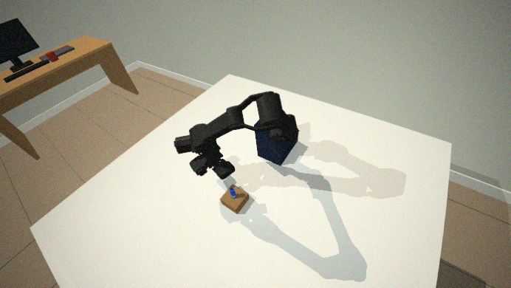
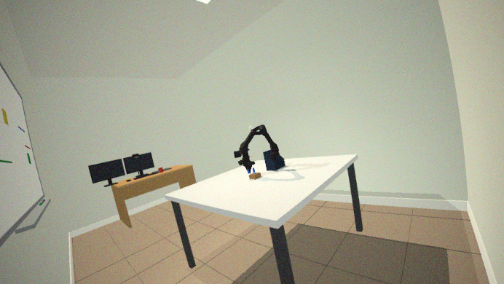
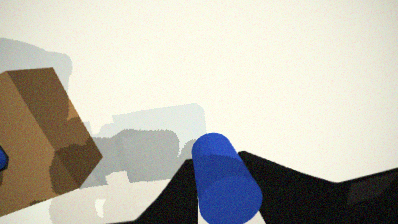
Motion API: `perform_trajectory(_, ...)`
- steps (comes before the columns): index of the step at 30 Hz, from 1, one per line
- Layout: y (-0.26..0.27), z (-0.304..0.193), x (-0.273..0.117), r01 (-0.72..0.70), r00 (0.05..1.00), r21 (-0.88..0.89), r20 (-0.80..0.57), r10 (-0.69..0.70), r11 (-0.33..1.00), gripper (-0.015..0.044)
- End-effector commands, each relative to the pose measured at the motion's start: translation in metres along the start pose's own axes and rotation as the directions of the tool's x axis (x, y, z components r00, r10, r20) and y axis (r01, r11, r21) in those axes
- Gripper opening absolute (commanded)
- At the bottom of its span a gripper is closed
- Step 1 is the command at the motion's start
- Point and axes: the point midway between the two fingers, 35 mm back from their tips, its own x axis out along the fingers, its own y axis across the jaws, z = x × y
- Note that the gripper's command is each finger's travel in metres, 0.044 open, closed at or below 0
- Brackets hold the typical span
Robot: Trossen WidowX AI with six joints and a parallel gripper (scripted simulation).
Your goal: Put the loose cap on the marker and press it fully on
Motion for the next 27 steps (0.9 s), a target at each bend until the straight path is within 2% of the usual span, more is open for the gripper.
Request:
perform_trajectory(1, -0.001, 0.001, -0.016, 0.005, 1.000, -0.006, 0.005, -0.005, 1.000, 0.0000)
perform_trajectory(11, 0.001, 0.000, -0.036, 0.005, 1.000, -0.006, 0.004, -0.005, 1.000, 0.0000)
perform_trajectory(27, 0.060, 0.019, -0.065, 0.007, 1.000, -0.005, 0.006, -0.007, 1.000, 0.0000)
